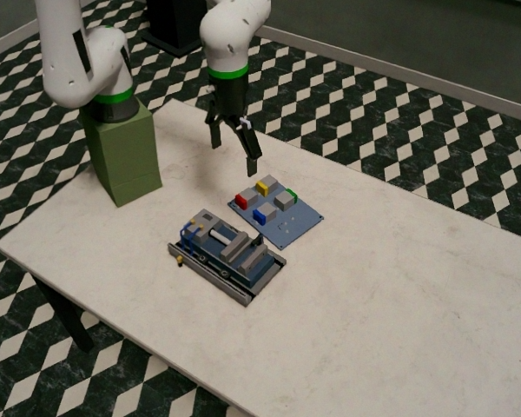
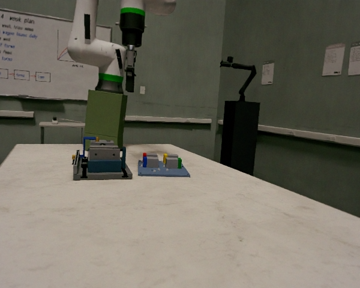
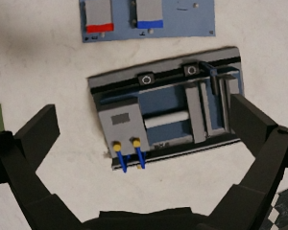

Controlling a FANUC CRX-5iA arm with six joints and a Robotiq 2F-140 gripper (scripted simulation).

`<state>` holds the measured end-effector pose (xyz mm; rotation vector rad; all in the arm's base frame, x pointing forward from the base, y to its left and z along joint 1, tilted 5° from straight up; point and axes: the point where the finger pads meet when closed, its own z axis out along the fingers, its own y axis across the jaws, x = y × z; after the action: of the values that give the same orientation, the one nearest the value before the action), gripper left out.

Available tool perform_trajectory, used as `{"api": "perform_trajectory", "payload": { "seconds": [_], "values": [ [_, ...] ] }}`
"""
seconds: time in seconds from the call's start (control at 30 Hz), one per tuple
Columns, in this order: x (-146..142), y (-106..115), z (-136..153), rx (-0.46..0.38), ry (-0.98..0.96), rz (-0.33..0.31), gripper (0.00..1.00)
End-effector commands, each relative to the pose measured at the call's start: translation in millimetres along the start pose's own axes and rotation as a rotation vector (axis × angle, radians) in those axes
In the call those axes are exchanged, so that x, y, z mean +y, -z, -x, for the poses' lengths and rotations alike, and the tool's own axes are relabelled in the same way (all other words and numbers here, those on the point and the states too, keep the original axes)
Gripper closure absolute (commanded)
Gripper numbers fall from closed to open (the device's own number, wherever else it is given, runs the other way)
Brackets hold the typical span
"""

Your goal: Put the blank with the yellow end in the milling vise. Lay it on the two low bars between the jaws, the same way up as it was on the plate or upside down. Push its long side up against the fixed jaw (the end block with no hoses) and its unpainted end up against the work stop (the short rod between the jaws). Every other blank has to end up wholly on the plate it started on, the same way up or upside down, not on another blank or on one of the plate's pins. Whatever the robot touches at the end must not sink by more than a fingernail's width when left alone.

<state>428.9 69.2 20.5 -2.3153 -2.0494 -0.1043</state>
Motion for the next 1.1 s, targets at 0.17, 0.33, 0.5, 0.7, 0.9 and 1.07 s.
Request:
{"api": "perform_trajectory", "payload": {
  "seconds": [0.17,0.33,0.5,0.7,0.9,1.07],
  "values": [
    [-3,2,-20,0.0,0.0,0.002,0.0],
    [-6,3,-36,0.0,0.0,0.002,0.0],
    [-8,4,-49,0.0,0.0,0.002,0.0],
    [-12,5,-67,0.0,0.0,0.002,0.0],
    [-16,7,-91,0.0,0.0,0.002,0.0],
    [-19,8,-106,0.0,0.0,0.002,0.0]
  ]
}}
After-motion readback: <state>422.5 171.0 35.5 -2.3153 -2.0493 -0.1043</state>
